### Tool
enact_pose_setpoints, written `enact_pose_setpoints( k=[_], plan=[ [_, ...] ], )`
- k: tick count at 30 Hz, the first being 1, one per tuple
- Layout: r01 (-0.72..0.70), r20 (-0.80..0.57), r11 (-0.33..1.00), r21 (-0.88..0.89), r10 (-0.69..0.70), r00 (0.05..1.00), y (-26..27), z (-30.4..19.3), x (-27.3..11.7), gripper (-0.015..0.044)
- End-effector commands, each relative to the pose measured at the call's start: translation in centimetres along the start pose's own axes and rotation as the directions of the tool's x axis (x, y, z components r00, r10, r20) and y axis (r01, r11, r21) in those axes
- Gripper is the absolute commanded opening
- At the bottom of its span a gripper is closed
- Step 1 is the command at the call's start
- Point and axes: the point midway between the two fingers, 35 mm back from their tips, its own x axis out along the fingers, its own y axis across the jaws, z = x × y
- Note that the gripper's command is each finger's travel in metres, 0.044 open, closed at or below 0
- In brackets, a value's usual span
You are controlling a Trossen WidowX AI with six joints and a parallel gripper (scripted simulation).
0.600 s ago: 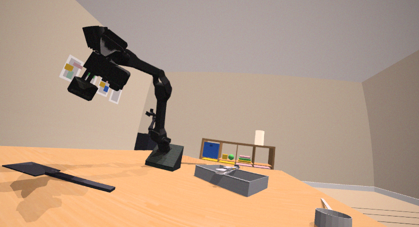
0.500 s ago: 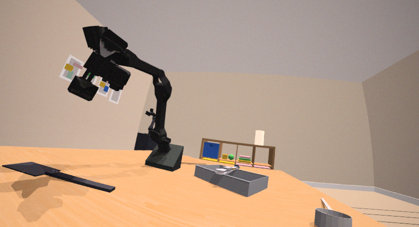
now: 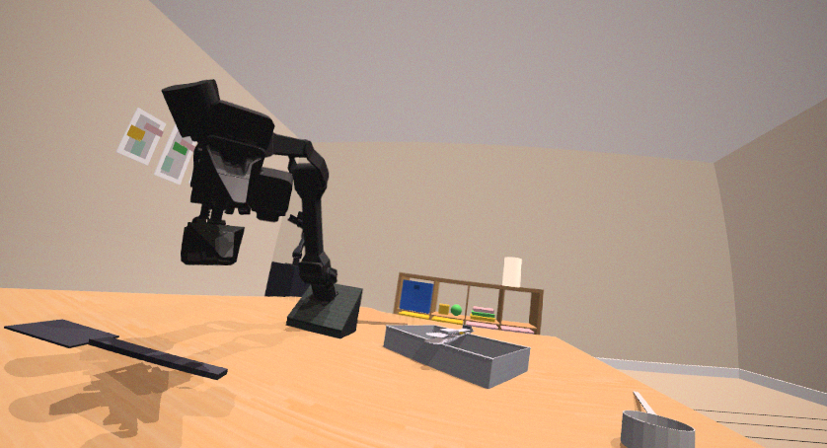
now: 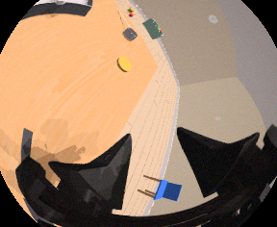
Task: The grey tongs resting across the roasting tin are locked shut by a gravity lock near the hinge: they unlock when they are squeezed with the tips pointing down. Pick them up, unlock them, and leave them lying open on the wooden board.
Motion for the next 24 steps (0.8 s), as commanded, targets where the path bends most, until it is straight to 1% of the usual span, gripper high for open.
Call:
enact_pose_setpoints(
  k=[1,7,10,13,18,24],
  plan=[
    [-0.027,0.085,0.994,0.102,0.018,0.996,1.1,3.8,4.6,0.0260],
    [-0.169,0.198,0.959,0.227,0.124,0.972,3.8,11.5,10.4,0.0260],
    [-0.248,0.241,0.931,0.267,0.184,0.953,5.0,15.8,12.4,0.0260],
    [-0.323,0.279,0.907,0.269,0.247,0.928,6.1,20.5,13.9,0.0260],
    [-0.438,0.320,0.864,0.248,0.353,0.879,8.0,28.6,14.7,0.0260],
    [-0.536,0.327,0.826,0.175,0.464,0.823,10.3,38.2,13.3,0.0260]
  ],
)
